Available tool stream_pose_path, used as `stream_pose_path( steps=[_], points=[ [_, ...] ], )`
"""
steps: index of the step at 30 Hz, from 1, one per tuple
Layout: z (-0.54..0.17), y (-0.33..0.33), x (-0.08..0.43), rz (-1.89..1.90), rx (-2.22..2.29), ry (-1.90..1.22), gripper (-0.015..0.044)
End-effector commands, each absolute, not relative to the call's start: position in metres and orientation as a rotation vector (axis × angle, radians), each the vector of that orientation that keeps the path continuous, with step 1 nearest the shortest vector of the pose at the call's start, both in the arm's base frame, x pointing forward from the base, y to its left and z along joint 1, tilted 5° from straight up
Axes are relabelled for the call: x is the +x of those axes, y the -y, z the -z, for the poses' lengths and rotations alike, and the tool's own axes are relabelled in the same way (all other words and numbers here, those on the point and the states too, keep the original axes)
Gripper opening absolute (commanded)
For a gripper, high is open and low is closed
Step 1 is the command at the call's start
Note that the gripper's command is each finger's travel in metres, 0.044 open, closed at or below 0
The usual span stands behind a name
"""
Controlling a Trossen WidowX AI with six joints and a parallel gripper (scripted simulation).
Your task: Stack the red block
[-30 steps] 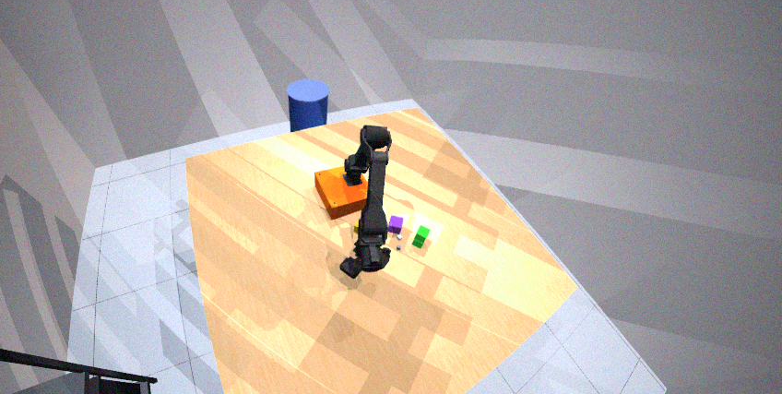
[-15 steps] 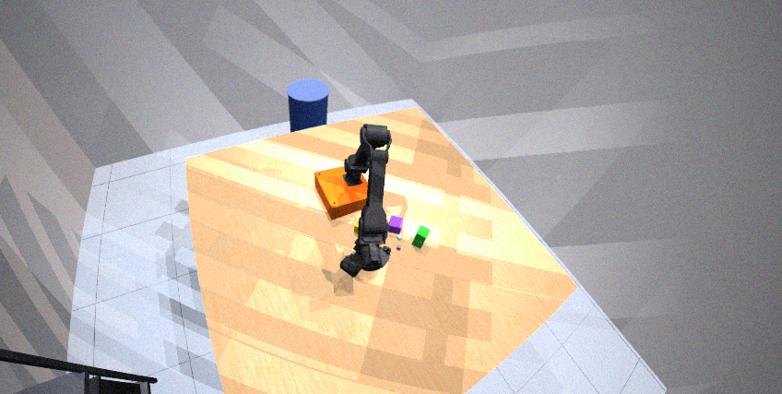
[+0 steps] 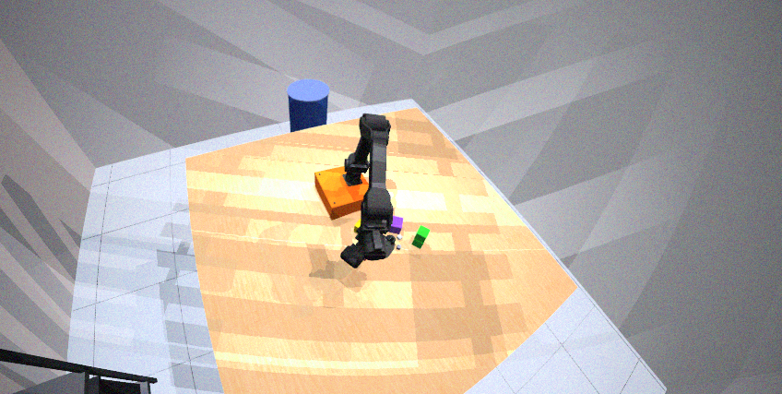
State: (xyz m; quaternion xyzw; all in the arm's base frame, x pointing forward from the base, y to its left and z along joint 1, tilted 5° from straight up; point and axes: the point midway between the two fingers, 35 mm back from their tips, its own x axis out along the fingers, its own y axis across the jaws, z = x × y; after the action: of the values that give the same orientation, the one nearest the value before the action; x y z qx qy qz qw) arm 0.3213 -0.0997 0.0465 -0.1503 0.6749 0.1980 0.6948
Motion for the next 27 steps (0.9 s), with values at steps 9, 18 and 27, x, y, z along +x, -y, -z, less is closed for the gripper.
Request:
stream_pose_path(
  steps=[9, 18, 27],
  points=[
    [-0.086, 0.103, 0.322, -0.443, -0.341, -1.494, 0.0],
    [-0.087, 0.084, 0.327, -0.443, -0.341, -1.494, 0.0],
    [-0.092, 0.032, 0.338, -0.444, -0.34, -1.491, 0.0]
  ],
)
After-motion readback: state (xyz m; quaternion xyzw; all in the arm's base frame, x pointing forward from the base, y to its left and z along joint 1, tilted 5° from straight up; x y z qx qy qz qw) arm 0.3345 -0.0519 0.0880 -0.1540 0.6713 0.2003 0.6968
